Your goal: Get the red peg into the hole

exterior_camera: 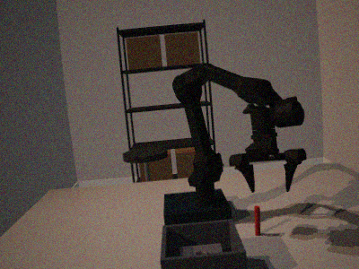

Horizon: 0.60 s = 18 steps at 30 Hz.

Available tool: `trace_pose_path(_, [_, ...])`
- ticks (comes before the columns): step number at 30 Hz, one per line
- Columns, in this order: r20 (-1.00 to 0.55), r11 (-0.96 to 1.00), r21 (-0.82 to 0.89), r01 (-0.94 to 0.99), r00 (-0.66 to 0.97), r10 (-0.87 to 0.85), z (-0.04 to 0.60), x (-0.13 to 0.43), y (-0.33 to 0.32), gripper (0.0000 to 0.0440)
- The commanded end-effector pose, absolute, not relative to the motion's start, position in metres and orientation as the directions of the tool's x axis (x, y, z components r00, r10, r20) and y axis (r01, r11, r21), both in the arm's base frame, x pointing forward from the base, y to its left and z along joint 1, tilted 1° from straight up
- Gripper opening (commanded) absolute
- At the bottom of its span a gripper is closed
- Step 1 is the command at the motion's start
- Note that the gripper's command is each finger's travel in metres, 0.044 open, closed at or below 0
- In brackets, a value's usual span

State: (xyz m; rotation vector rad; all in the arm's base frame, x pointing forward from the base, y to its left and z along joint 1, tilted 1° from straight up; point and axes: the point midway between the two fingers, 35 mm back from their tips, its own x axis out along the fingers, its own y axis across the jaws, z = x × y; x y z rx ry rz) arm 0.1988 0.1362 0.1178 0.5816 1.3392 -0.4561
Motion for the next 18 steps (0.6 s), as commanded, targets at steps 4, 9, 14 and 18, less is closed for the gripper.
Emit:
trace_pose_path(4, [-0.994, 0.724, 0.051, 0.688, 0.103, -0.028, 0.090, 0.190, 0.124, 0.0440])
trace_pose_path(9, [-0.996, 0.686, 0.032, 0.727, 0.081, -0.040, 0.067, 0.186, 0.119, 0.0440])
trace_pose_path(14, [-0.996, 0.652, 0.042, 0.757, 0.084, -0.034, 0.043, 0.185, 0.117, 0.0440])
trace_pose_path(18, [-0.995, 0.626, 0.056, 0.778, 0.092, -0.024, 0.027, 0.184, 0.117, 0.0440])
